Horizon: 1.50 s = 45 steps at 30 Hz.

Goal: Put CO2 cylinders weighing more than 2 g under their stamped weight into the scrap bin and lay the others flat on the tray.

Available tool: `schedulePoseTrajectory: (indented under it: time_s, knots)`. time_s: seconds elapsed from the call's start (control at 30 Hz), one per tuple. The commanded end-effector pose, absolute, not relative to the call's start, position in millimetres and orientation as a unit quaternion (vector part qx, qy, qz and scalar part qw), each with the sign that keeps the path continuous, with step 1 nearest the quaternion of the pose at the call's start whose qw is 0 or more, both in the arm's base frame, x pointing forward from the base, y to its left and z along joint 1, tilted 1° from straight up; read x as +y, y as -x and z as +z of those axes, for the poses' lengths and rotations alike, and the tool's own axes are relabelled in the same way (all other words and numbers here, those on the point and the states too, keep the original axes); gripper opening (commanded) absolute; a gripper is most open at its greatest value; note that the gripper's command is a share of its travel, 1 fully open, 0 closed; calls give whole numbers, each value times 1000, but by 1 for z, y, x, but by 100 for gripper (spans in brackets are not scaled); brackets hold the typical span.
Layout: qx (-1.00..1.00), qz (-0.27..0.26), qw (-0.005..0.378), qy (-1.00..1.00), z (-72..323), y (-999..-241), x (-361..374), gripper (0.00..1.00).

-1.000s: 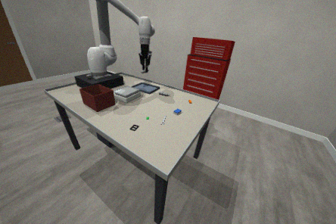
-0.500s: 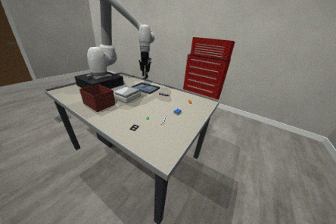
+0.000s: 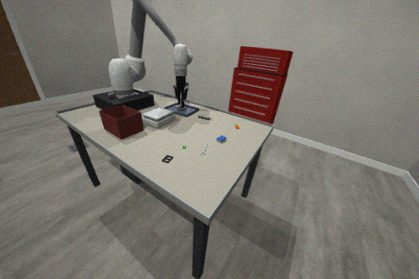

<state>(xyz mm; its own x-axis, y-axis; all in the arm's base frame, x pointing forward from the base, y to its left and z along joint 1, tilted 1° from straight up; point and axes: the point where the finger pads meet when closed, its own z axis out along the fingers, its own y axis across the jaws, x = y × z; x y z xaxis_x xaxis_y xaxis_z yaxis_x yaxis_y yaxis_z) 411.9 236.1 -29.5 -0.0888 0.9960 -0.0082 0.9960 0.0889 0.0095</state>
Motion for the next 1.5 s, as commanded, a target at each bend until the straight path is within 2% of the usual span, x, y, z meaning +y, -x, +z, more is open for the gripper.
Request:
schedulePoseTrajectory:
  time_s: [0.0, 0.6, 0.63, 1.47]
  knots:
    - [736, 1, 8, -677, -39, -413, 235, 10]
    - [736, 3, 8, -677, -51, -415, 236, 10]
    - [736, 3, 8, -677, -51, -415, 236, 39]
    - [736, 3, 8, -677, -51, -415, 236, 39]
